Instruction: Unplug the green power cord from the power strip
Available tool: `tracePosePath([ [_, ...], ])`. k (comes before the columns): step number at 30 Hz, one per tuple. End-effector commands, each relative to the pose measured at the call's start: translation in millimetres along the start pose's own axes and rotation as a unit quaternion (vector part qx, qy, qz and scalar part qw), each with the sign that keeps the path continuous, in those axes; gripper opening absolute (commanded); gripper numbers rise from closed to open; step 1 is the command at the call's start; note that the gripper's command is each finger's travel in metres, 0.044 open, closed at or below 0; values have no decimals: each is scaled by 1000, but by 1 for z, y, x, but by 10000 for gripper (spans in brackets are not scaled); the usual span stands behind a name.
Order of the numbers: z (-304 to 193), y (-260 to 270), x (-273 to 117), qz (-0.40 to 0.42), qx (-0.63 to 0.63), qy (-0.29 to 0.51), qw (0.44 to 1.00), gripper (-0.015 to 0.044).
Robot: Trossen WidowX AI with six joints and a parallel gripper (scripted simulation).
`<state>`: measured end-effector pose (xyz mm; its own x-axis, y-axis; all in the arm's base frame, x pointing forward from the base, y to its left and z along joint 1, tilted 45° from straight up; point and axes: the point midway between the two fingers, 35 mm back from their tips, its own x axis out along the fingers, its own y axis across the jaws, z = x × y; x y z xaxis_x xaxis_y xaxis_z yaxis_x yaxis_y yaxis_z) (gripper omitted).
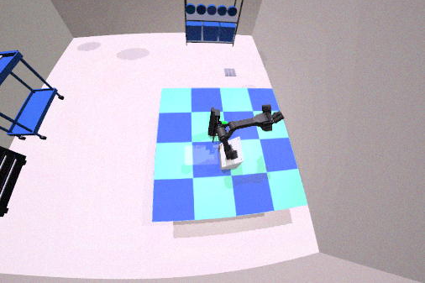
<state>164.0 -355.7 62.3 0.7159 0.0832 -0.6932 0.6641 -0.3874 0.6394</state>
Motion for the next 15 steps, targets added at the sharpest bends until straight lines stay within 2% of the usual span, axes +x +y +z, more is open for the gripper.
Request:
tracePosePath([
  [1,-55,5,40,-63,21,67,996,160],
  [8,-165,-5,92,-207,41,165,964,160],
  [15,-270,-41,108,-371,41,213,903,160],
])
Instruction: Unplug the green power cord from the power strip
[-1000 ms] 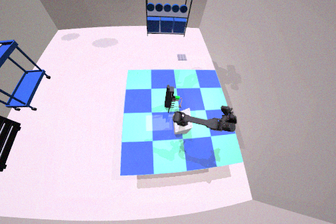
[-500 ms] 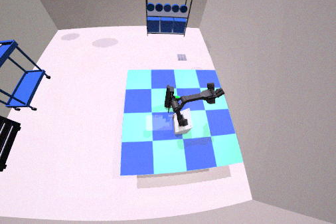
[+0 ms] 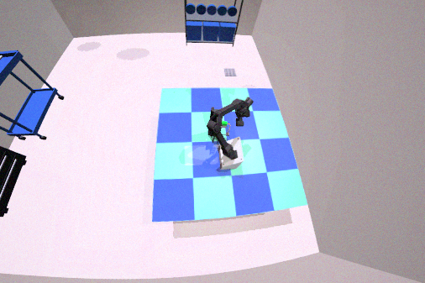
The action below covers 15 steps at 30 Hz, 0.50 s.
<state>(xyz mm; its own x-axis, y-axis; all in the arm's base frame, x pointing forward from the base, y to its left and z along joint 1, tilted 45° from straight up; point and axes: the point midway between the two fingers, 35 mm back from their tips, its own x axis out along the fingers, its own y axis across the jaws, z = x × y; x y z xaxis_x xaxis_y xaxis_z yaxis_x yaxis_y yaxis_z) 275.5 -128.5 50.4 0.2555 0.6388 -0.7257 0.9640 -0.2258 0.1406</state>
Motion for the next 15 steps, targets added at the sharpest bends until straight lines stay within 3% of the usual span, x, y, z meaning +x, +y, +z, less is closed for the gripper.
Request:
tracePosePath([
  [1,-42,-18,34,-95,16,16,995,160],
  [15,-54,-20,39,-111,17,17,993,160],
])
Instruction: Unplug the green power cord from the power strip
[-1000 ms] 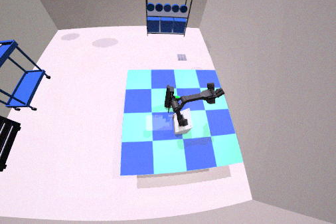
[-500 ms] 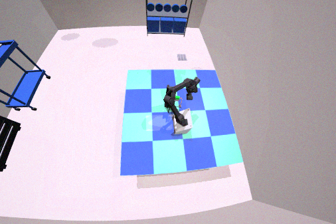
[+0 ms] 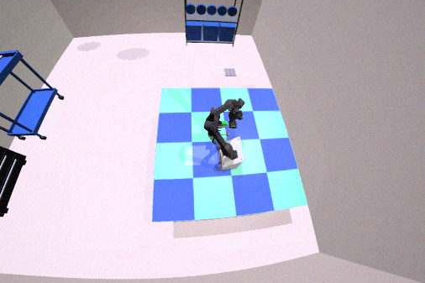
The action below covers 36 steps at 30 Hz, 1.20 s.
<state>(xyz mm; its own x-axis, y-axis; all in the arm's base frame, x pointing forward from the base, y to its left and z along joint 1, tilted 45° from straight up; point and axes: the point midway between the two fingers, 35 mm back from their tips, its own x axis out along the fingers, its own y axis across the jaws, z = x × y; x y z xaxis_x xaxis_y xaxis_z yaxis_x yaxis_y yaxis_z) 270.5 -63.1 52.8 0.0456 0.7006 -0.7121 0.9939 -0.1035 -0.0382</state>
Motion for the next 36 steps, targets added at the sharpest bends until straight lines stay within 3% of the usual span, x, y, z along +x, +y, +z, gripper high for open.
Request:
tracePosePath([
  [1,-6,0,1,-3,1,-1,1000,160],
  [36,-40,-2,13,-3,1,0,1000,160],
])
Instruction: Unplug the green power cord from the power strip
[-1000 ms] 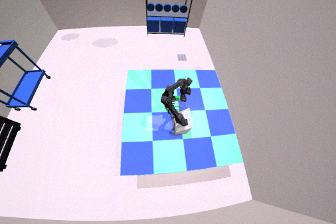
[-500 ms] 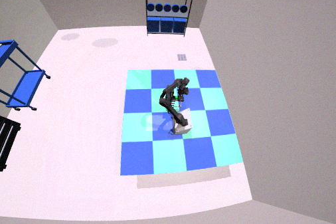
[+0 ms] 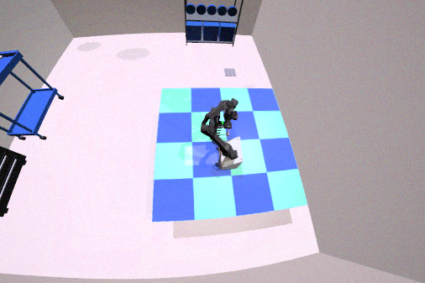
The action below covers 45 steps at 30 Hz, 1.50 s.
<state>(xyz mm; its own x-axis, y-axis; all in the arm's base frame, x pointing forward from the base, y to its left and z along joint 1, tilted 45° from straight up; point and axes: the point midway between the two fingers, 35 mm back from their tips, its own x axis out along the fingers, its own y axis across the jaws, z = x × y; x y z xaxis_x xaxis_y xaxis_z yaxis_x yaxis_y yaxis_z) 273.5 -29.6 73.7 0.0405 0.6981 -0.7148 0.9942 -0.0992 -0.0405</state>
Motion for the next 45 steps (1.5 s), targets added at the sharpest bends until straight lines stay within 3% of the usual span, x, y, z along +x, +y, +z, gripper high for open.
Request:
tracePosePath([
  [1,-1,-1,4,-1,2,2,1000,160],
  [2,-1,-1,4,-1,2,2,1000,160],
  [6,0,0,2,-1,0,0,1000,55],
  [14,0,0,2,-1,0,0,1000,2],
  [45,46,1,-1,0,2,-2,1000,0],
])
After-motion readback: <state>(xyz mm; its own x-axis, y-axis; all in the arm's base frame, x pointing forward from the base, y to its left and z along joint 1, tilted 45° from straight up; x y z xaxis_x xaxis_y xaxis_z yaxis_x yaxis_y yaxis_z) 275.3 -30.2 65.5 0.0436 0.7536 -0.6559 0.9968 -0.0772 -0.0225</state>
